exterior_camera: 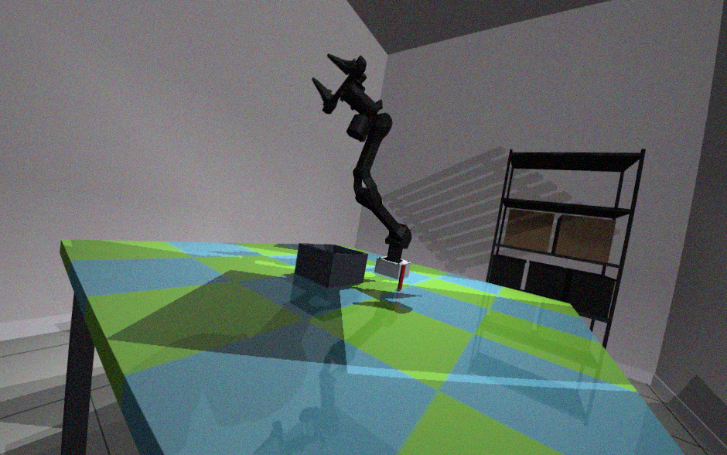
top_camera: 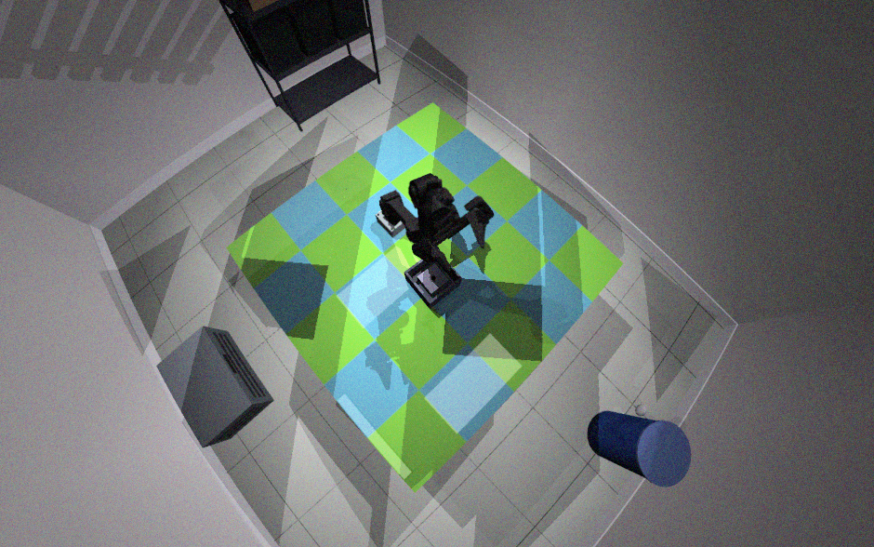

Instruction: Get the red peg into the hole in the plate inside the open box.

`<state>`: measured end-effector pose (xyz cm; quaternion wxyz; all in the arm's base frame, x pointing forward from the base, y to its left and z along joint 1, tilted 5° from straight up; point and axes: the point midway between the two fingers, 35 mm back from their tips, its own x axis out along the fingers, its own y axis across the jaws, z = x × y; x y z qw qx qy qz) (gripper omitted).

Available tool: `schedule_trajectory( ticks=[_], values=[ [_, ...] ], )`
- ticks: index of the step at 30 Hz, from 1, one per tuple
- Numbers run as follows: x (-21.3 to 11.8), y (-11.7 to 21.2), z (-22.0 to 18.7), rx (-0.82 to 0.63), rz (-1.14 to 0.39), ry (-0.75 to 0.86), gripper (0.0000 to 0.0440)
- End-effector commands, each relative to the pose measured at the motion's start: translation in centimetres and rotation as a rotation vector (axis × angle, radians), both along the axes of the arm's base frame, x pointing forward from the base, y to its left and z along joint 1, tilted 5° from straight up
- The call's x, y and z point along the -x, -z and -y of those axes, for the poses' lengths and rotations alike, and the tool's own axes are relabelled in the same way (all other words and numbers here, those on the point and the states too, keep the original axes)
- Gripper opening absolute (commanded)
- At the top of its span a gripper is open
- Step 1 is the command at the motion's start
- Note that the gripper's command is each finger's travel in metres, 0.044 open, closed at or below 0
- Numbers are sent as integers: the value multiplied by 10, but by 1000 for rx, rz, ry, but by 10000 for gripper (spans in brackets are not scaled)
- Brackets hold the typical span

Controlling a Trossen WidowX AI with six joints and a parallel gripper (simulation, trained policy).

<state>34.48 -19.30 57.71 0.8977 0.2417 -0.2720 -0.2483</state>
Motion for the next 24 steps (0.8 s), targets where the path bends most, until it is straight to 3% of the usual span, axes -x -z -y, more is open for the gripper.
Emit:
schedule_trajectory(
  ticks=[1,3,12,24],
  values=[
    [2,1,2,3,4,3,420],
    [12,-3,9,3,44,11,440],
    [82,-46,24,19,350,27,437],
    [191,-97,-2,161,727,-27,427]
  ],
)
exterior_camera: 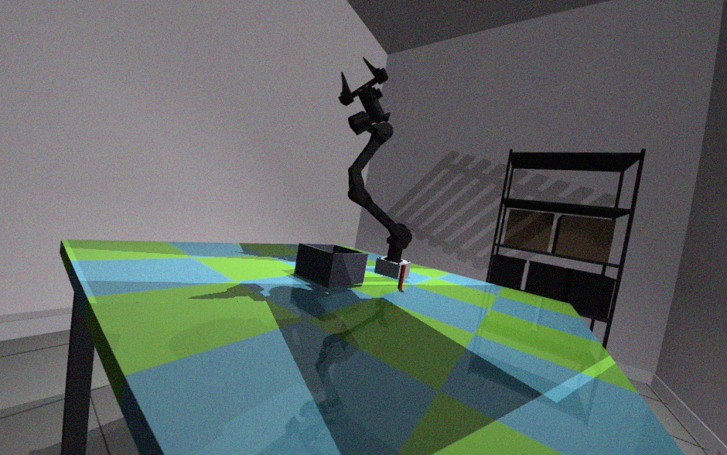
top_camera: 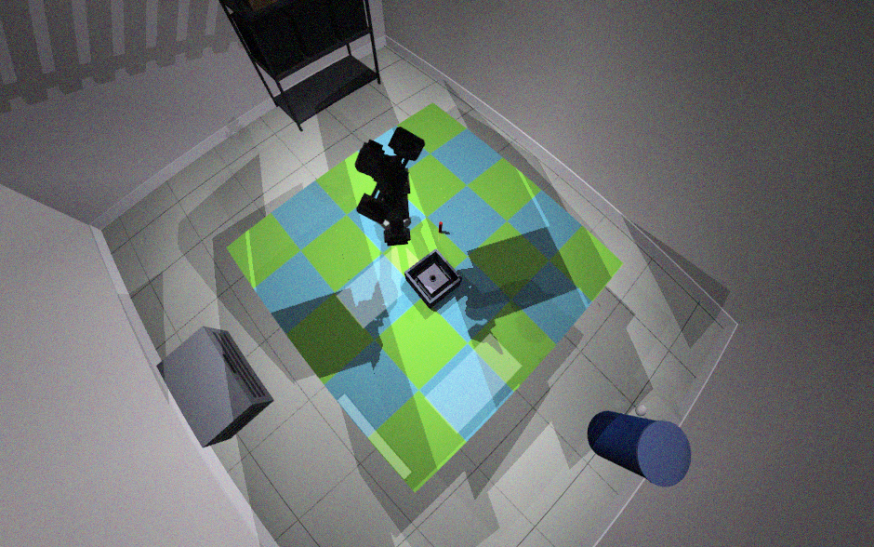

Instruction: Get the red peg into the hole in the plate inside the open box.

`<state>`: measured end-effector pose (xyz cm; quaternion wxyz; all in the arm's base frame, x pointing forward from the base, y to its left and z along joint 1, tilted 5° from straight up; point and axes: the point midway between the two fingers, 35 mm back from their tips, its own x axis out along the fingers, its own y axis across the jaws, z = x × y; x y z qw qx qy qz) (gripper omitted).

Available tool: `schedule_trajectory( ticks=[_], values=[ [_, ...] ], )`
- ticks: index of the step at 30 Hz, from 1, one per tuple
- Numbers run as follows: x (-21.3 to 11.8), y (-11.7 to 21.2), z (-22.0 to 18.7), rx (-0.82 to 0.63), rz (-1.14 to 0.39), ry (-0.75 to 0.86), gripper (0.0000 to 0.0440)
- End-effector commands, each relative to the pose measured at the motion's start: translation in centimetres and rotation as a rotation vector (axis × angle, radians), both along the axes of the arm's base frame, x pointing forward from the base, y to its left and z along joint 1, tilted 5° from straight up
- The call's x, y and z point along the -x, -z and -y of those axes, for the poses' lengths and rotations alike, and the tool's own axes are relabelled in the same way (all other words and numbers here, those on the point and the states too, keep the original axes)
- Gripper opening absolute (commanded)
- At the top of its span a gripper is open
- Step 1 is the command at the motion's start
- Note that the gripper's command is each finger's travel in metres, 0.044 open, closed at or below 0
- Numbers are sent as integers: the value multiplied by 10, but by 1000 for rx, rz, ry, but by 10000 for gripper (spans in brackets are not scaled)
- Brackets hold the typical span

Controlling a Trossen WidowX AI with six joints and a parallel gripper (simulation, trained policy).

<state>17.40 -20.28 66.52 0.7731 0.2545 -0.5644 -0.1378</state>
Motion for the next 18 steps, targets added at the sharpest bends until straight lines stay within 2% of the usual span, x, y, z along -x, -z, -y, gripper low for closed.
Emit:
schedule_trajectory(
  ticks=[1,10,18],
  values=[
    [29,-12,-16,63,88,-19,426],
    [104,-31,-77,286,291,-73,417],
    [152,-30,-153,536,383,-141,409]
  ],
)
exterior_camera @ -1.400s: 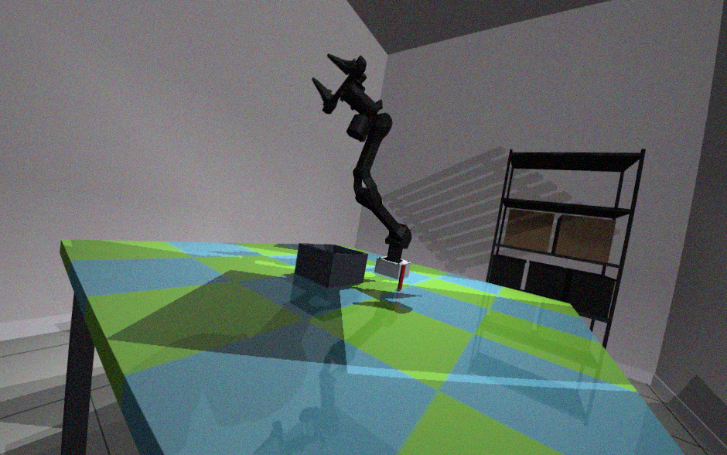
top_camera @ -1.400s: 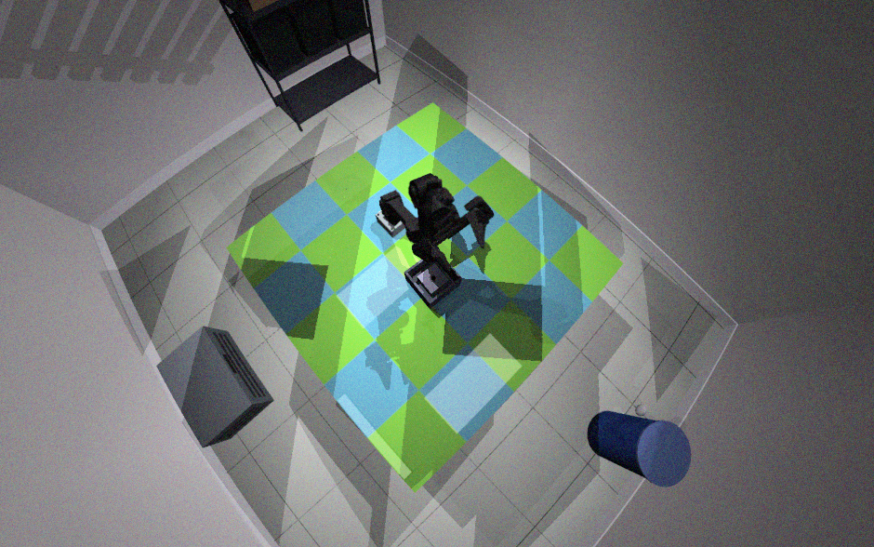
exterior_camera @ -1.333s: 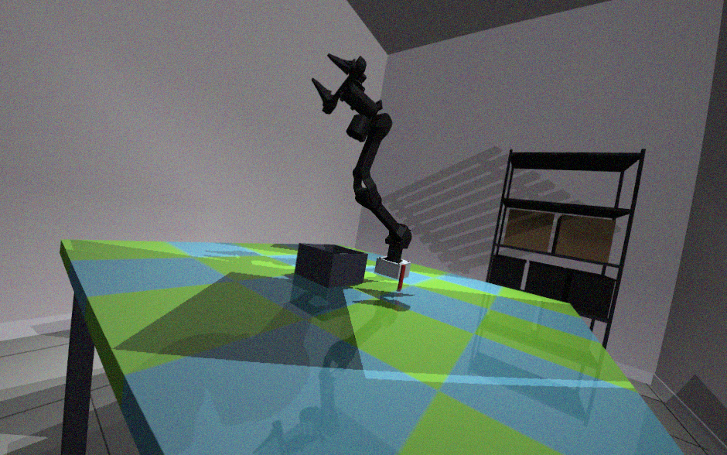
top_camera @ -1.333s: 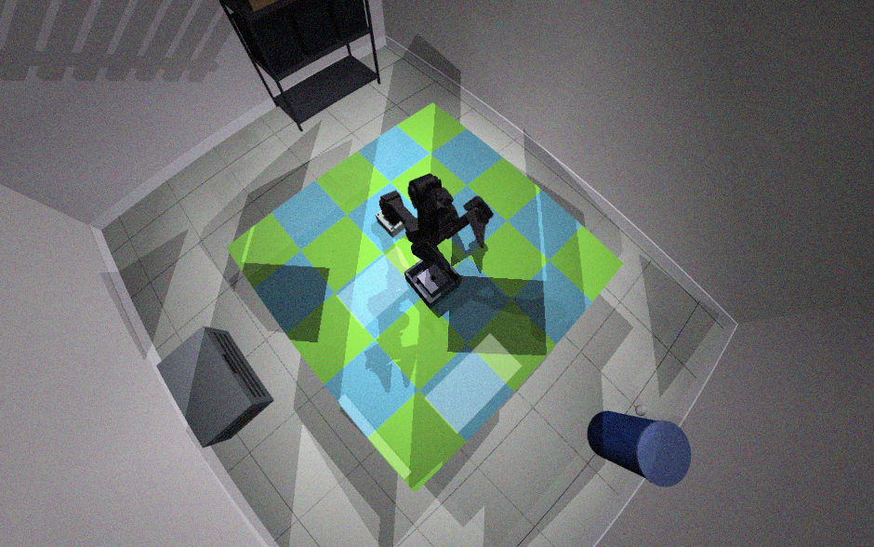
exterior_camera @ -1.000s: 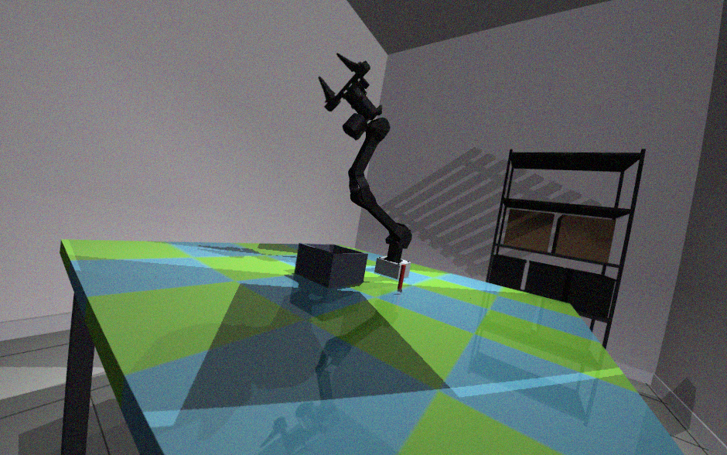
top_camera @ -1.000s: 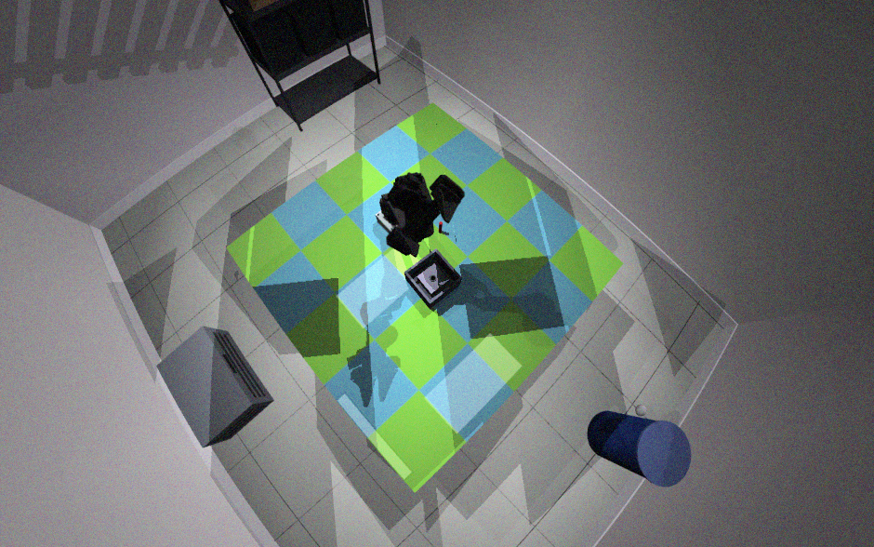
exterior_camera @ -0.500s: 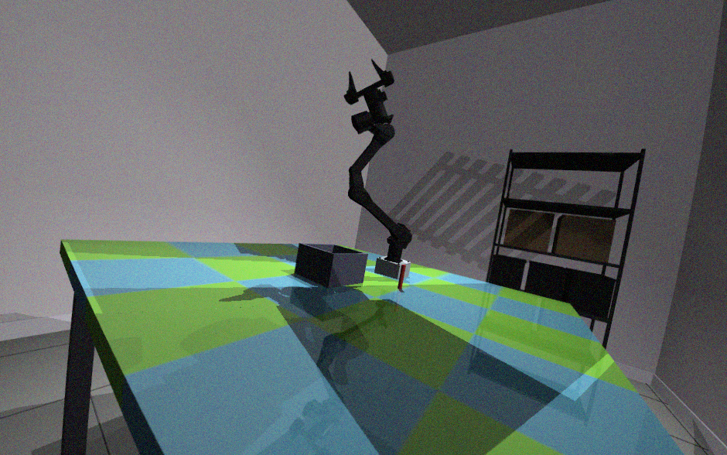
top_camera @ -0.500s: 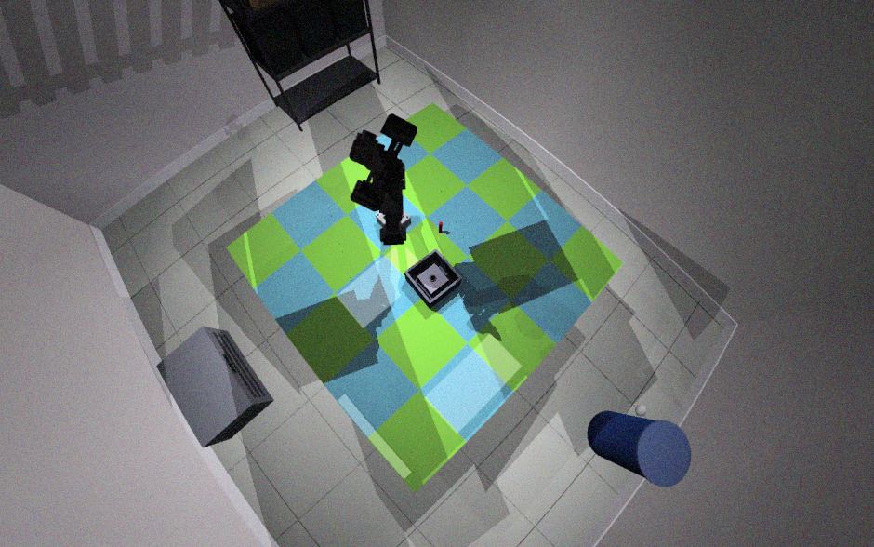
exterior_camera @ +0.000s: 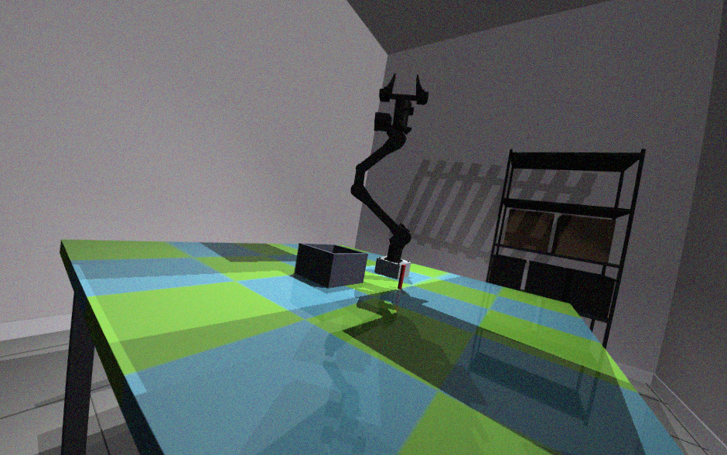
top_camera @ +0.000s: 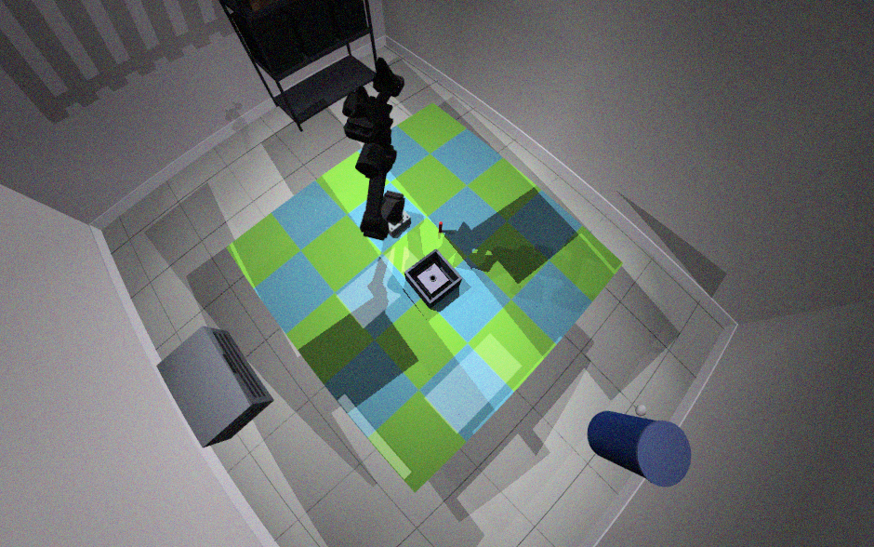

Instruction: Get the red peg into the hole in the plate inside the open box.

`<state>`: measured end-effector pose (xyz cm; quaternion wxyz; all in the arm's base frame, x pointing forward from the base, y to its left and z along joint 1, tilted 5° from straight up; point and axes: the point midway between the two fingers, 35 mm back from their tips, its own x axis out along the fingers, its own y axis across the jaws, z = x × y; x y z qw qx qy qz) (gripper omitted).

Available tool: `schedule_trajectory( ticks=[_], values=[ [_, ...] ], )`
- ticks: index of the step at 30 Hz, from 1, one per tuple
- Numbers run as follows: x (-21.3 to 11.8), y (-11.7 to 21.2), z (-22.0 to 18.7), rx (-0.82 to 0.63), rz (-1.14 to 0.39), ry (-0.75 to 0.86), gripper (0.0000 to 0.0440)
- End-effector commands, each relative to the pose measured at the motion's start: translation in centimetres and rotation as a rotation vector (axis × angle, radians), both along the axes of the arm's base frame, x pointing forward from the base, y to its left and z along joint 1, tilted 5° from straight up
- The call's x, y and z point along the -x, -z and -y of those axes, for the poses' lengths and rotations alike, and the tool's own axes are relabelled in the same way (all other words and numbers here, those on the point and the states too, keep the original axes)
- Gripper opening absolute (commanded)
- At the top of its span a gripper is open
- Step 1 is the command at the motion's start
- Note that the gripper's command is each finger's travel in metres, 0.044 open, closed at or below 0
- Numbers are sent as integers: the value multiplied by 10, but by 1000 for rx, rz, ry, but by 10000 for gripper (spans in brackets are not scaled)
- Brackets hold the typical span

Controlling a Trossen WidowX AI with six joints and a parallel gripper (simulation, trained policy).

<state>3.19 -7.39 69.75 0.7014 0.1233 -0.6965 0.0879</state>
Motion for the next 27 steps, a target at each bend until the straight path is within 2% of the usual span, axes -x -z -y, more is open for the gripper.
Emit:
schedule_trajectory(
  ticks=[1,7,13,27],
  values=[
    [14,4,-35,108,19,-19,409],
    [30,20,-100,316,17,-40,405],
    [29,46,-163,516,-39,-69,408],
    [-27,136,-273,906,-343,-81,406]
  ],
)
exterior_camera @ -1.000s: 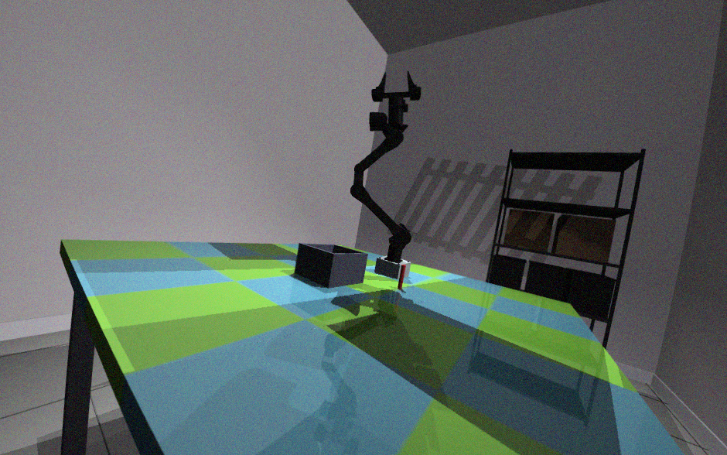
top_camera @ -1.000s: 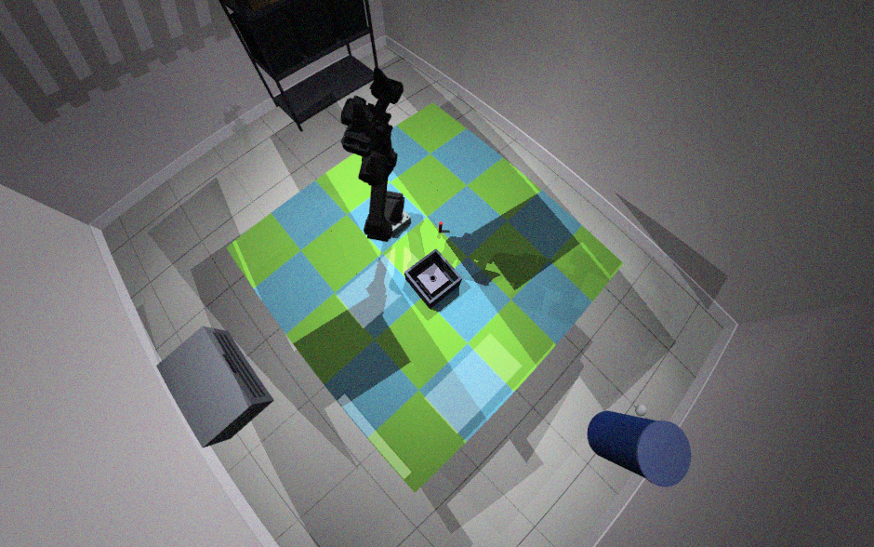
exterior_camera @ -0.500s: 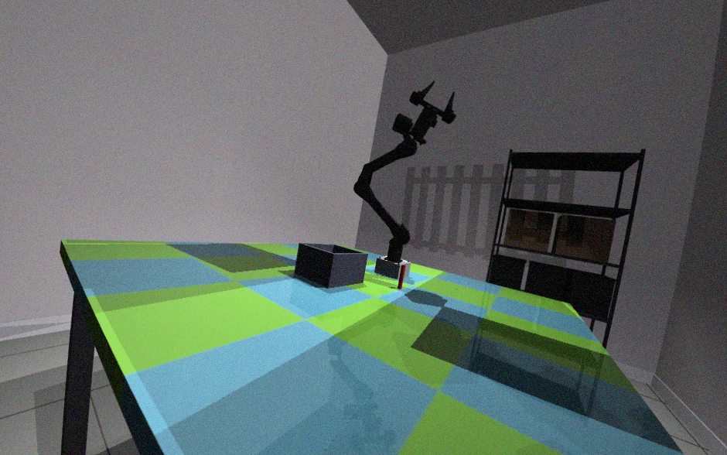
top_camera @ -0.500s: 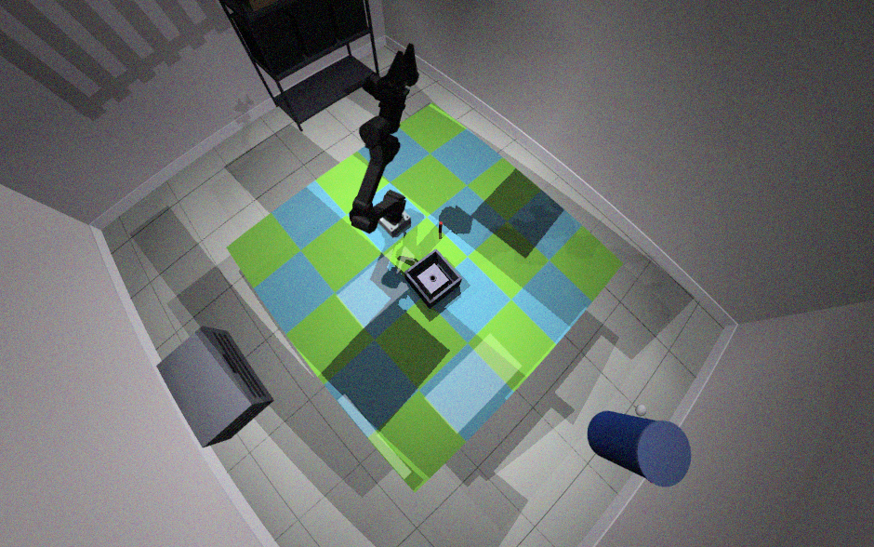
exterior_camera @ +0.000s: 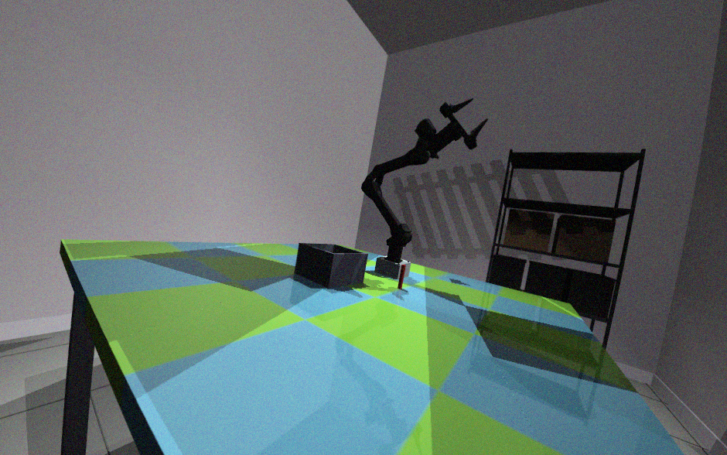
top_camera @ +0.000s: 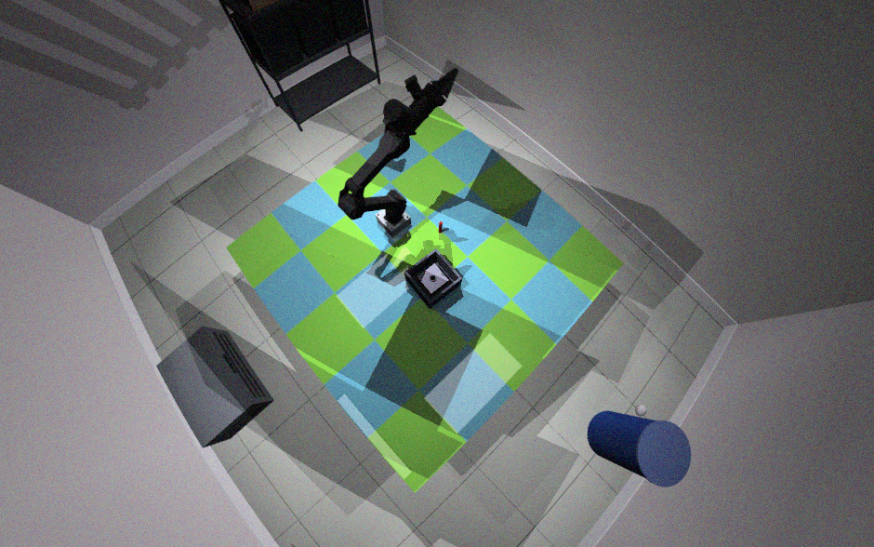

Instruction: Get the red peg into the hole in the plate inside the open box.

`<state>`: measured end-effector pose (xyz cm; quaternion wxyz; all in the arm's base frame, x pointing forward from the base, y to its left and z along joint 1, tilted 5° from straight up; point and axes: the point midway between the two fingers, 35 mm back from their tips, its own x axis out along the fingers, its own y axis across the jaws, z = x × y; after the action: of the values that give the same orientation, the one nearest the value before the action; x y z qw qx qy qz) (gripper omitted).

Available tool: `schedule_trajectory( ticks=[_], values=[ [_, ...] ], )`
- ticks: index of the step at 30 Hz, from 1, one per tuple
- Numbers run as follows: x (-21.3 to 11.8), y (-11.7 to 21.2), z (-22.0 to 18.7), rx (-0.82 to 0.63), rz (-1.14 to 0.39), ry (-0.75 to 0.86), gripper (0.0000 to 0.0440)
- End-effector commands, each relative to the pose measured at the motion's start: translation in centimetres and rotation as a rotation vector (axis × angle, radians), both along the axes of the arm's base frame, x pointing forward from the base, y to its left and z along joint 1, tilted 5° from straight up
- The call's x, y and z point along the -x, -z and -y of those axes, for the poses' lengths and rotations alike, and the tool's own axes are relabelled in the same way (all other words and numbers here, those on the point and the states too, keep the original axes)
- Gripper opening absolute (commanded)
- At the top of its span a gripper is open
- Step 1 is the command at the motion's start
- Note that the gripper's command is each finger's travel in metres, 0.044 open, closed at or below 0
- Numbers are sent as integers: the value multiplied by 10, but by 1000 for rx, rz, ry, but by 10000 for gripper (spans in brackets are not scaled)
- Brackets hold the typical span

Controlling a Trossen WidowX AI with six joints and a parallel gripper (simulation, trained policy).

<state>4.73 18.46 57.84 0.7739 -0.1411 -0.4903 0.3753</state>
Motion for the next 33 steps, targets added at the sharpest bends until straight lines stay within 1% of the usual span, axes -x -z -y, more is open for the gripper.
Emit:
schedule_trajectory(
  ticks=[1,8,15,24,28,33],
  values=[
    [-17,24,-20,79,-82,18,407],
    [-57,78,-47,219,-282,68,409],
    [-94,132,-59,317,-504,124,416],
    [-135,198,-56,382,-806,206,431],
    [-149,225,-51,393,-942,245,440],
    [-163,258,-42,391,-1112,298,440]
  ],
)
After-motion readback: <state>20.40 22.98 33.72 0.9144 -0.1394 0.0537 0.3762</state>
